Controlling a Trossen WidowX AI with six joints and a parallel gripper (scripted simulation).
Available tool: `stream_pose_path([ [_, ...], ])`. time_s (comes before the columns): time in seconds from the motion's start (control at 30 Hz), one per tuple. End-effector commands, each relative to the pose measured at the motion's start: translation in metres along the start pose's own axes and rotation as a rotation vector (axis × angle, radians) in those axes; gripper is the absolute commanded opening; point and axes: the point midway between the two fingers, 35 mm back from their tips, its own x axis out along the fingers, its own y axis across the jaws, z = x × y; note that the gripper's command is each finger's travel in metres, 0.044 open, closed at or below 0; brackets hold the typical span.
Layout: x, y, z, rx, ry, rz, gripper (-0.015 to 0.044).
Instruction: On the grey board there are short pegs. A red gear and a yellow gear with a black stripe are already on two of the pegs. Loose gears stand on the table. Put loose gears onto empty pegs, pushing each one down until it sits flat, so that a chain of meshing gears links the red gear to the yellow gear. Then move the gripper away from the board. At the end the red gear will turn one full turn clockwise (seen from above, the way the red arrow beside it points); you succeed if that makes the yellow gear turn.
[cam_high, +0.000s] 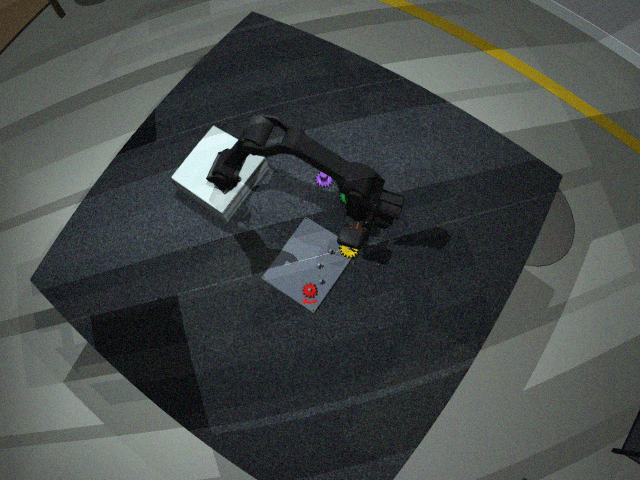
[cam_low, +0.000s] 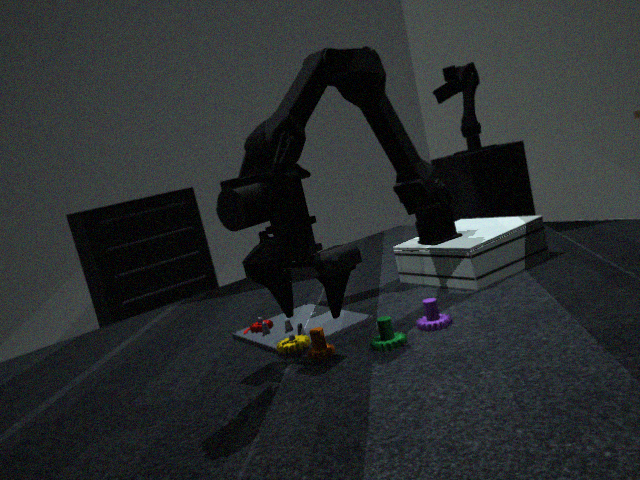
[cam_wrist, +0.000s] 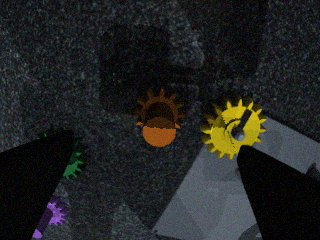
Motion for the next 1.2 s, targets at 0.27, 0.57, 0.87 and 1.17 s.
stream_pose_path([
  [0.27, 0.019, -0.001, -0.002, -0.006, 0.010, -0.005, 0.0440],
  [0.57, 0.033, -0.001, -0.003, -0.007, 0.011, -0.005, 0.0440],
  [0.87, 0.033, -0.001, -0.003, -0.007, 0.011, -0.005, 0.0440],
  [1.17, 0.033, -0.001, -0.003, -0.007, 0.011, -0.005, 0.0230],
])
